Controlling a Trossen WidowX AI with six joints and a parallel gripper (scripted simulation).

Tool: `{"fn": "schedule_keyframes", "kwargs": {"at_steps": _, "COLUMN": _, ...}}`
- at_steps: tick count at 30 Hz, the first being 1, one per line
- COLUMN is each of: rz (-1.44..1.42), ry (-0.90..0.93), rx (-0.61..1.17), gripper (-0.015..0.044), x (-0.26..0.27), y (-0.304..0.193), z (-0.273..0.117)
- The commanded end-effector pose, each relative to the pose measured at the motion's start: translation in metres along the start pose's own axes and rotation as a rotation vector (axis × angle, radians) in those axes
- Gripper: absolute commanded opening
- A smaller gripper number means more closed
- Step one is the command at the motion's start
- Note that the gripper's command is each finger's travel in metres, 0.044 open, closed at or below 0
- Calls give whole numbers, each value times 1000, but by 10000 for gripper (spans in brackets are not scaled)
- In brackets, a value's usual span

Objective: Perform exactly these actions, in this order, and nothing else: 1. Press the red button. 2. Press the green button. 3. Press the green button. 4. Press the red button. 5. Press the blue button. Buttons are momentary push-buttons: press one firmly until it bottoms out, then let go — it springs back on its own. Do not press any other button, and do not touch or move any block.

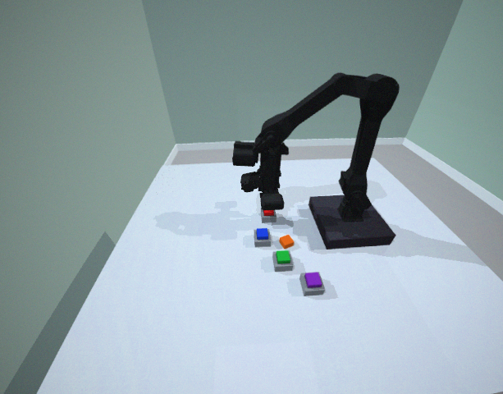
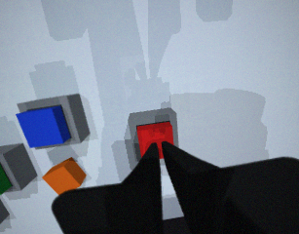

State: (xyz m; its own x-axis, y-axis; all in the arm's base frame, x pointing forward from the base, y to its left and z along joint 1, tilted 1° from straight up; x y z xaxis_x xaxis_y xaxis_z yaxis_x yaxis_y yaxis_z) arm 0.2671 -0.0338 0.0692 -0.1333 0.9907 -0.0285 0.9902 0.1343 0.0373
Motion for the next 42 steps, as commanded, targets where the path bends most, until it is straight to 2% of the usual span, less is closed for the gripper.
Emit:
{"fn": "schedule_keyframes", "kwargs": {"at_steps": 1, "rz": -5, "ry": 7, "rx": 4, "gripper": 20, "x": 1, "y": -2, "z": 8}}
{"fn": "schedule_keyframes", "kwargs": {"at_steps": 26, "rz": -5, "ry": 7, "rx": 5, "gripper": 20, "x": 1, "y": -2, "z": 19}}
{"fn": "schedule_keyframes", "kwargs": {"at_steps": 30, "rz": -4, "ry": 7, "rx": 4, "gripper": 20, "x": 1, "y": -2, "z": -14}}
{"fn": "schedule_keyframes", "kwargs": {"at_steps": 35, "rz": -5, "ry": 7, "rx": 4, "gripper": 20, "x": 1, "y": -2, "z": -19}}
{"fn": "schedule_keyframes", "kwargs": {"at_steps": 39, "rz": -5, "ry": 7, "rx": 4, "gripper": 20, "x": 0, "y": -1, "z": -68}}
{"fn": "schedule_keyframes", "kwargs": {"at_steps": 42, "rz": -5, "ry": 7, "rx": 4, "gripper": 20, "x": 1, "y": -2, "z": -78}}
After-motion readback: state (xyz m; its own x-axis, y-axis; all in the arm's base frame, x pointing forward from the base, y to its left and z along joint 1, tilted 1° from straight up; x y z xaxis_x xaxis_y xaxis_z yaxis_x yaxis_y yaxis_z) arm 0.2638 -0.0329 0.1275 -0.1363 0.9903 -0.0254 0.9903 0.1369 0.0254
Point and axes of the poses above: the point midway between the two fingers, 35 mm back from their tips, its own z axis out along the fingers, its own x axis across the jaws, y = z × x, the point moved 2 cm from there along -z, back along the fingers, and after that the axes turned 5 degrees about -z, right-handed, at the moved point
